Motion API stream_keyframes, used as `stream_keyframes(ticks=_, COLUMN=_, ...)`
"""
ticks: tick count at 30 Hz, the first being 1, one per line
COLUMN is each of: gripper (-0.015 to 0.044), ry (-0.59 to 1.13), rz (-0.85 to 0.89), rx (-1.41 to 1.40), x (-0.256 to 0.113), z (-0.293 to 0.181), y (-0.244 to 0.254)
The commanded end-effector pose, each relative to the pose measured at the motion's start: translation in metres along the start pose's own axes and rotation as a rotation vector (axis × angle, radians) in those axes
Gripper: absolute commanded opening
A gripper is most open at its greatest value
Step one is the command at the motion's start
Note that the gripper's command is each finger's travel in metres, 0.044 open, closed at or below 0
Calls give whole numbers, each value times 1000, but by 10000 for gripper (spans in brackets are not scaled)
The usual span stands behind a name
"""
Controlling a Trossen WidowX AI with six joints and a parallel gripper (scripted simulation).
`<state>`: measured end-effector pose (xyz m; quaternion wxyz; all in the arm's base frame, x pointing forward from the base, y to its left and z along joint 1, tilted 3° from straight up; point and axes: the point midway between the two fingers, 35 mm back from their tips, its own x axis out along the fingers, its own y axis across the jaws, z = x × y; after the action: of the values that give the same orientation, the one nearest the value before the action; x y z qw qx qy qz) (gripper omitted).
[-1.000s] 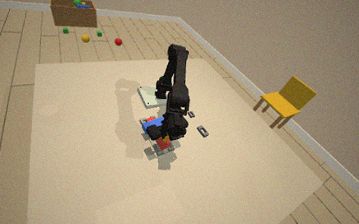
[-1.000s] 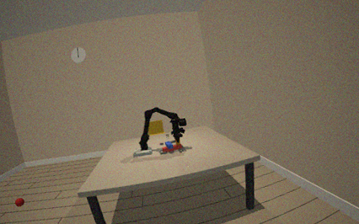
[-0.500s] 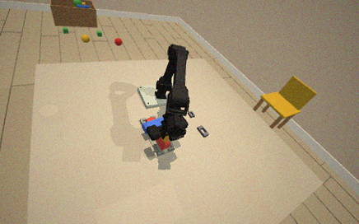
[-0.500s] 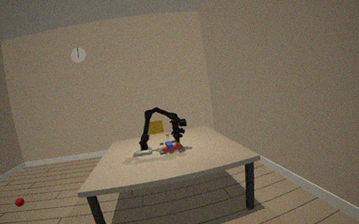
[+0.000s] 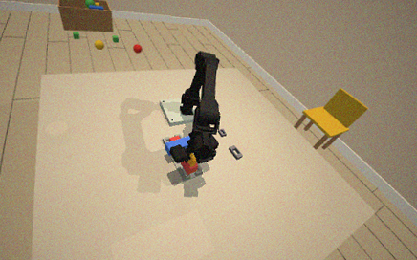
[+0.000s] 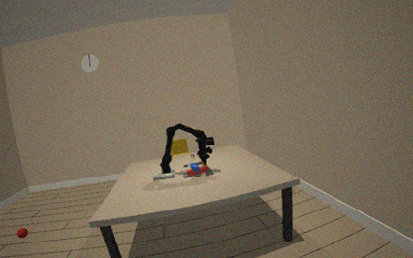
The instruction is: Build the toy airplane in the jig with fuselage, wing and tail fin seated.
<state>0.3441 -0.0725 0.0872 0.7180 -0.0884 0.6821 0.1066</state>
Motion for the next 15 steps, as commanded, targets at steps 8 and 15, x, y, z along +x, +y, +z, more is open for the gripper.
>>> stream_keyframes(ticks=8, gripper=260, ry=-2, rz=1, rx=0, x=-45, z=3, y=-2)
stream_keyframes(ticks=15, gripper=260, ry=-3, rz=2, rx=1, x=-91, z=2, y=-2)
